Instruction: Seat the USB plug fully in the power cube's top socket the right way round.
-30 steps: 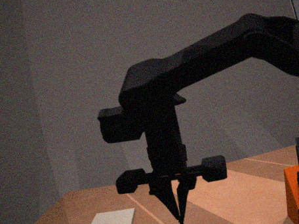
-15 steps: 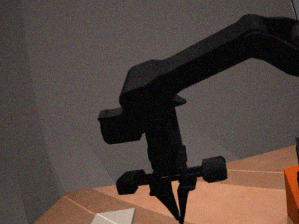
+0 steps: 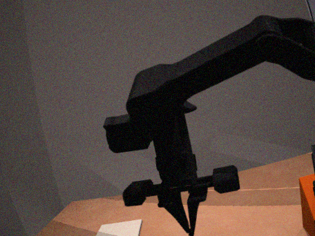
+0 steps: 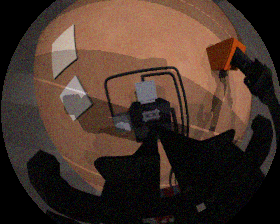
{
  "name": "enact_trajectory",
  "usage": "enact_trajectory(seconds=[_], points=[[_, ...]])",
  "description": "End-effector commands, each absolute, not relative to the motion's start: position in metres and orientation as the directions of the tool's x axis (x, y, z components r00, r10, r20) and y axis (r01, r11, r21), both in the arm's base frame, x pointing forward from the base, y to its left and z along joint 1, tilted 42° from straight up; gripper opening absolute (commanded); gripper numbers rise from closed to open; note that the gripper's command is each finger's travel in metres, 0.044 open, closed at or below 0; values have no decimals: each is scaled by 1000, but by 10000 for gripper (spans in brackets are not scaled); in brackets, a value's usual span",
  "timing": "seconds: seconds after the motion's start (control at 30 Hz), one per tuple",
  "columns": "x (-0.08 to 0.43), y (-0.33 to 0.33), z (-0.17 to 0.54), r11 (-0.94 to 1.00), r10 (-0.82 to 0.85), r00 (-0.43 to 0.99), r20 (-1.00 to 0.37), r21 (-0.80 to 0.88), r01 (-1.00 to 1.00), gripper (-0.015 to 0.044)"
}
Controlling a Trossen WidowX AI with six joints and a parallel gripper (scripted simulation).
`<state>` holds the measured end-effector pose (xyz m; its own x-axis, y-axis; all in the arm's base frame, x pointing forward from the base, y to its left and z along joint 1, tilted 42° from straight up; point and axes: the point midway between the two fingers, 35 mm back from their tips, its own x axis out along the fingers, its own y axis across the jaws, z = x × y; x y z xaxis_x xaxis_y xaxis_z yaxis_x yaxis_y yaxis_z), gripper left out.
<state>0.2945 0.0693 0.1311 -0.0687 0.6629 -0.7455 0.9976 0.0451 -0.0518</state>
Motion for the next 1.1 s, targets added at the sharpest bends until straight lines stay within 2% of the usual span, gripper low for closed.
enact_trajectory(seconds=[0.0, 1.07], points=[[294, 69, 130, 50, 659, -68, -749, -47, 998, 0], [294, 70, 126, 63, 657, -68, -751, -35, 997, 0]])
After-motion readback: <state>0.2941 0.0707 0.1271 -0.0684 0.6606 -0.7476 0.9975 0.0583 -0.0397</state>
